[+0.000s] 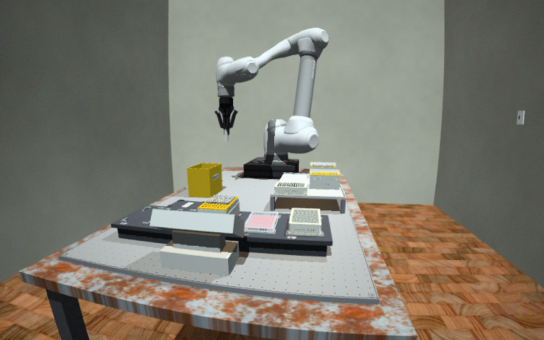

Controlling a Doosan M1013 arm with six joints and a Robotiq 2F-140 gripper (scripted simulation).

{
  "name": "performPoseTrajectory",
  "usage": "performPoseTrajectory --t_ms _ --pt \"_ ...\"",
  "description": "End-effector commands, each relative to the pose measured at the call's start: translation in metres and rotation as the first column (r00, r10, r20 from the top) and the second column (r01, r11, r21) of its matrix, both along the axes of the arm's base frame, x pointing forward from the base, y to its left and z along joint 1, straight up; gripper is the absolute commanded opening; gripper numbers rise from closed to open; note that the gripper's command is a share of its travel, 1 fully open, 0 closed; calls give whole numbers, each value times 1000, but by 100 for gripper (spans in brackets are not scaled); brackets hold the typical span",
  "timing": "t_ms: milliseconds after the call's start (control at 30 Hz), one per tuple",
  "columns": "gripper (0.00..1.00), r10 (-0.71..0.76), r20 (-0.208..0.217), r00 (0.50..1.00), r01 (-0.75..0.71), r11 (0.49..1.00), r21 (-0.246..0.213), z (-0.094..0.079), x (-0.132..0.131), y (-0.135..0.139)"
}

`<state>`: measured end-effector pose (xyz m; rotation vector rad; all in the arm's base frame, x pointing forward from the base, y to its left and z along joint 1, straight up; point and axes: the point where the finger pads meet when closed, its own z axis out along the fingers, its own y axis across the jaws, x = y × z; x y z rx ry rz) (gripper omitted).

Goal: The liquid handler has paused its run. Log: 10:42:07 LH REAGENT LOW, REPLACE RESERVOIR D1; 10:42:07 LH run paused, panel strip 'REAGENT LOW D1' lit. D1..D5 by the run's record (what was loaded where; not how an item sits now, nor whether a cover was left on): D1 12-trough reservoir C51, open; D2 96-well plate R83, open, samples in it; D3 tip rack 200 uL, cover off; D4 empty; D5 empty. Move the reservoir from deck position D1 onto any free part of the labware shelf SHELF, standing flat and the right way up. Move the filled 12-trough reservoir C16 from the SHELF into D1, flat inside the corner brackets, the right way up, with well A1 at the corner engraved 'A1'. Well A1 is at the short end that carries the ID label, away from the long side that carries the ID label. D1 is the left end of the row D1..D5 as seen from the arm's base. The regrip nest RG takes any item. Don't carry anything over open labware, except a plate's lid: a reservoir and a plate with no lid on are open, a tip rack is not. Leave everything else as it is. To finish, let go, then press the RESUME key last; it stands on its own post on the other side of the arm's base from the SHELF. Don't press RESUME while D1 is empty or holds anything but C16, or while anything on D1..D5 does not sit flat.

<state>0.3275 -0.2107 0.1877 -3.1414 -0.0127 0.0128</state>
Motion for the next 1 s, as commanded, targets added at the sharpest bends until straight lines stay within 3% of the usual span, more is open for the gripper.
performPoseTrajectory --t_ms 0,967 --pt "0 0 0 1000 0 1000 0 -5 0 0" --pt "0 0 0 1000 0 1000 0 -47 0 0"
